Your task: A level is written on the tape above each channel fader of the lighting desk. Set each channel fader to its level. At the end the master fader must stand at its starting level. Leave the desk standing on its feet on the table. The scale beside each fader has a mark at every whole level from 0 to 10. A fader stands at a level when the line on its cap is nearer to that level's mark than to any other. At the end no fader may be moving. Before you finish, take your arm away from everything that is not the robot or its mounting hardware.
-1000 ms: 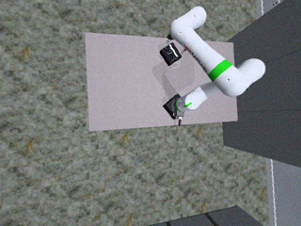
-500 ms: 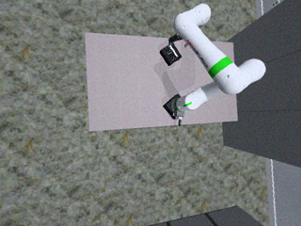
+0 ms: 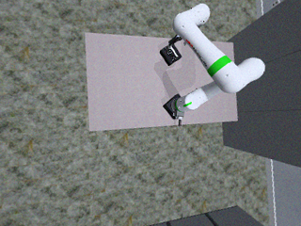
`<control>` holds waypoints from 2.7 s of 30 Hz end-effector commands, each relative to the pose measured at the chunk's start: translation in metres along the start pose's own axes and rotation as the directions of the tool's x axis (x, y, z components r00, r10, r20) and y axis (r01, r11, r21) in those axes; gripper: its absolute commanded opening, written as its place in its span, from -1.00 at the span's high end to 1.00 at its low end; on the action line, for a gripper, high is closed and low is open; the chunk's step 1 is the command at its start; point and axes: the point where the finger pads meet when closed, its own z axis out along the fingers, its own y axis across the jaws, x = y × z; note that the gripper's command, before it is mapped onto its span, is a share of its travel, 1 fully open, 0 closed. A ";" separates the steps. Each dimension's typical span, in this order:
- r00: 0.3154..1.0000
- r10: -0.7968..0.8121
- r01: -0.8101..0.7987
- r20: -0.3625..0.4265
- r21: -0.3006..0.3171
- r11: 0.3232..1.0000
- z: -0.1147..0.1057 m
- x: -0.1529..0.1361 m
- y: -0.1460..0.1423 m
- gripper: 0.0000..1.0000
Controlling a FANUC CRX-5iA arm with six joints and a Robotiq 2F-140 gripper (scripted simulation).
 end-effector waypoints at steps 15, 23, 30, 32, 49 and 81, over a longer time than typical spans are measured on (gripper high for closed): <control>0.580 -0.815 0.815 0.007 -0.019 0.580 0.044 0.035 0.012 -1.00; 0.233 -0.972 0.972 0.021 -0.024 0.233 0.056 0.043 0.015 -1.00; -0.102 -0.995 0.995 0.020 -0.014 -0.103 0.059 0.045 0.016 -1.00; -0.198 -0.980 0.980 0.014 -0.010 -0.199 0.059 0.045 0.016 1.00; -0.333 -0.943 0.943 -0.007 -0.002 -0.333 0.059 0.045 0.016 1.00; -0.333 -0.943 0.943 -0.007 -0.002 -0.333 0.061 0.045 0.016 1.00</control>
